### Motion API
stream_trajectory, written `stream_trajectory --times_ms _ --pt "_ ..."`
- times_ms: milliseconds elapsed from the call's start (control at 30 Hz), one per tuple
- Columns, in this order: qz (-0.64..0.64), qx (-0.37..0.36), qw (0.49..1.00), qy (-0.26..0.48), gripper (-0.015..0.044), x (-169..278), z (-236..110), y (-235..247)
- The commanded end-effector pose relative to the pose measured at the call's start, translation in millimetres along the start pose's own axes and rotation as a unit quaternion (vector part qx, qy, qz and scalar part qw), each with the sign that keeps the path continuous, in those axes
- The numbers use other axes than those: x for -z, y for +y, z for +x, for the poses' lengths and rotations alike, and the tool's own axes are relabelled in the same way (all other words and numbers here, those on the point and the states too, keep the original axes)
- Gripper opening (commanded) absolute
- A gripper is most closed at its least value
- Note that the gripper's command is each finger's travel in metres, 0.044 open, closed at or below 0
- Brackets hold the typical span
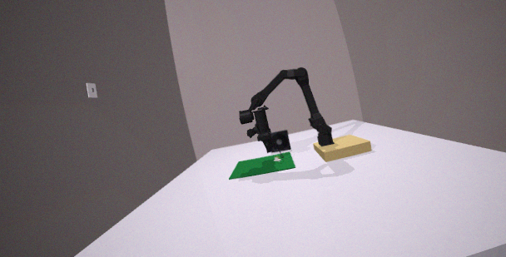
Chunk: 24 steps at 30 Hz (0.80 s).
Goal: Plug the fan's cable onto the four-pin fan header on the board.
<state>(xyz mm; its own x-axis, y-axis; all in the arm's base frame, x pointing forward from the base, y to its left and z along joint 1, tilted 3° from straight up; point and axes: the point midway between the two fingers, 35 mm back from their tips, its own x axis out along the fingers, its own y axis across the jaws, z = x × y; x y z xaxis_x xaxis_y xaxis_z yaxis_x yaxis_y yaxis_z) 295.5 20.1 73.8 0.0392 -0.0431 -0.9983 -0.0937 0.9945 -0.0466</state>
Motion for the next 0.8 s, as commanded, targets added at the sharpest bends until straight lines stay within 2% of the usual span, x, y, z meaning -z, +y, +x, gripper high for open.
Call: stream_trajectory --times_ms 0,400,767 --pt "0.059 -0.001 0.998 0.000 0.0000 8.7 1.0 -0.2" --pt "0.263 -0.001 0.965 0.002 0.0000 34.6 4.4 -2.0" --pt "0.277 -0.001 0.961 0.002 0.0000 32.5 3.3 -4.6"
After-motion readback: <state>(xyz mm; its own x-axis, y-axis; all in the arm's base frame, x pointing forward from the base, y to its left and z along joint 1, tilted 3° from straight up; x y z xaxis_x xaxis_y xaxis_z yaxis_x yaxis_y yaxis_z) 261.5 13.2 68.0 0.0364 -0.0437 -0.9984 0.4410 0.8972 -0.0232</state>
